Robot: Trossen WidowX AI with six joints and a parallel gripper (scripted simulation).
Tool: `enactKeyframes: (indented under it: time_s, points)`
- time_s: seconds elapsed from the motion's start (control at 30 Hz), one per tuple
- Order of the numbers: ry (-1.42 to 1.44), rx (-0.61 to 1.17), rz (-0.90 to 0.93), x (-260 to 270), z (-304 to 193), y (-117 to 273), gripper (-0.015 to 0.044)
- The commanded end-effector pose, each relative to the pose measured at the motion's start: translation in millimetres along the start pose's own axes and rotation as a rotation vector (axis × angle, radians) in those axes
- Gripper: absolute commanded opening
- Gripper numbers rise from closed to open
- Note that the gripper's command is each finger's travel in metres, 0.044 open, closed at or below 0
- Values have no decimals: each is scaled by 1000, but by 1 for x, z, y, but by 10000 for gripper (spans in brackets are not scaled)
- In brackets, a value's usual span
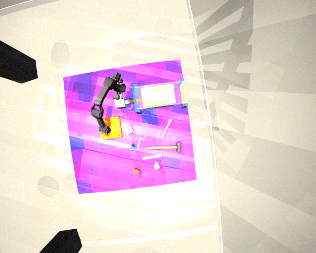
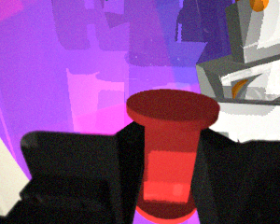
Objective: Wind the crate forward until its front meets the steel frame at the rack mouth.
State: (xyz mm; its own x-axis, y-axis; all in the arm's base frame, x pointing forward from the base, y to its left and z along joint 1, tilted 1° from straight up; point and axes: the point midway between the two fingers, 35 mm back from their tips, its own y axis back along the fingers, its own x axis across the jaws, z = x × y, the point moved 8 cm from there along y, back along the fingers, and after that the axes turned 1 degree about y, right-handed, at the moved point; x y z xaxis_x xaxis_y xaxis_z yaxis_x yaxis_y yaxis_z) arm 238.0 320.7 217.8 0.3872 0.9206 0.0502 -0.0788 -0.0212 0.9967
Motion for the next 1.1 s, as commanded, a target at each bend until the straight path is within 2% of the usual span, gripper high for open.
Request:
enactKeyframes:
  time_s: [0.0,1.07]
  points:
    - [35,44,-12,-2,-25,1,0]
    - [35,48,-13,-23,-63,3,0]
